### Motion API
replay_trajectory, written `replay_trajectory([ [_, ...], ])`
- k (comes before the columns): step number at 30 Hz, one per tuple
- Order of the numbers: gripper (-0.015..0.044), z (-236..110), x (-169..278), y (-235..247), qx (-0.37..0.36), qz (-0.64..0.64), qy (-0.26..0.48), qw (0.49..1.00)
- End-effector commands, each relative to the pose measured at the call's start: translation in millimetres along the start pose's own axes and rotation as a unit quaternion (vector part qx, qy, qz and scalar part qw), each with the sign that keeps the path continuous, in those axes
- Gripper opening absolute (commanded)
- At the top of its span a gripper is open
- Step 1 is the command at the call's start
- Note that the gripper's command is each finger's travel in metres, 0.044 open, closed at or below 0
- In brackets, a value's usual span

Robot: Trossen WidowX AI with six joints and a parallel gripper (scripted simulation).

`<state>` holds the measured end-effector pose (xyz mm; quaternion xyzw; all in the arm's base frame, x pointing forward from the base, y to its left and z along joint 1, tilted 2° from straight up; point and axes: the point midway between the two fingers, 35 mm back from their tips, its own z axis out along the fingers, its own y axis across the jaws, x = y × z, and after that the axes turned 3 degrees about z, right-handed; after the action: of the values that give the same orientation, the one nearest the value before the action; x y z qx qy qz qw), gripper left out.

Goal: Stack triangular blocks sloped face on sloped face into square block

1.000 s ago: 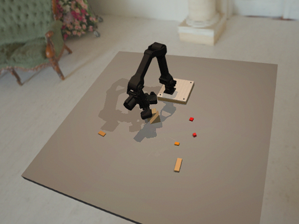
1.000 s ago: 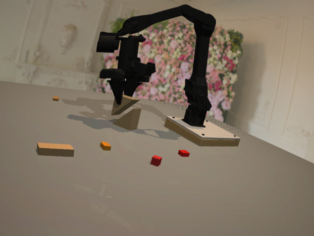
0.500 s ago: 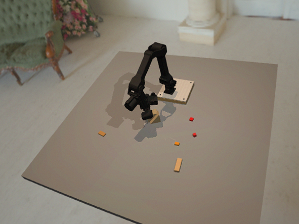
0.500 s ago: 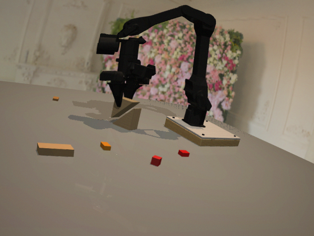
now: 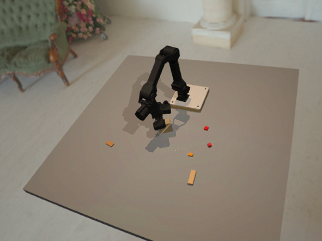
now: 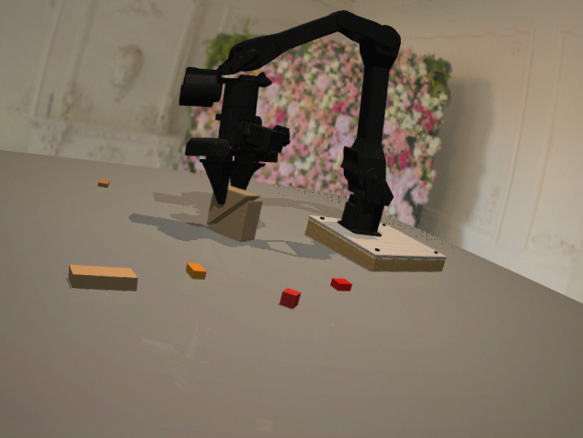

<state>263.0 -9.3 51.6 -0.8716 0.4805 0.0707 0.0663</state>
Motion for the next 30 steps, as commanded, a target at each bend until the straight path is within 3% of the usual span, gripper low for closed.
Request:
replay_trajectory([
  [1, 0.0000, 3.3, -1.4, 0.0, 0.001, 0.004, -0.003, 1.000],
  [30, 0.0000, 7.3, -1.9, 0.4, 0.001, 0.004, -0.004, 1.000],
])
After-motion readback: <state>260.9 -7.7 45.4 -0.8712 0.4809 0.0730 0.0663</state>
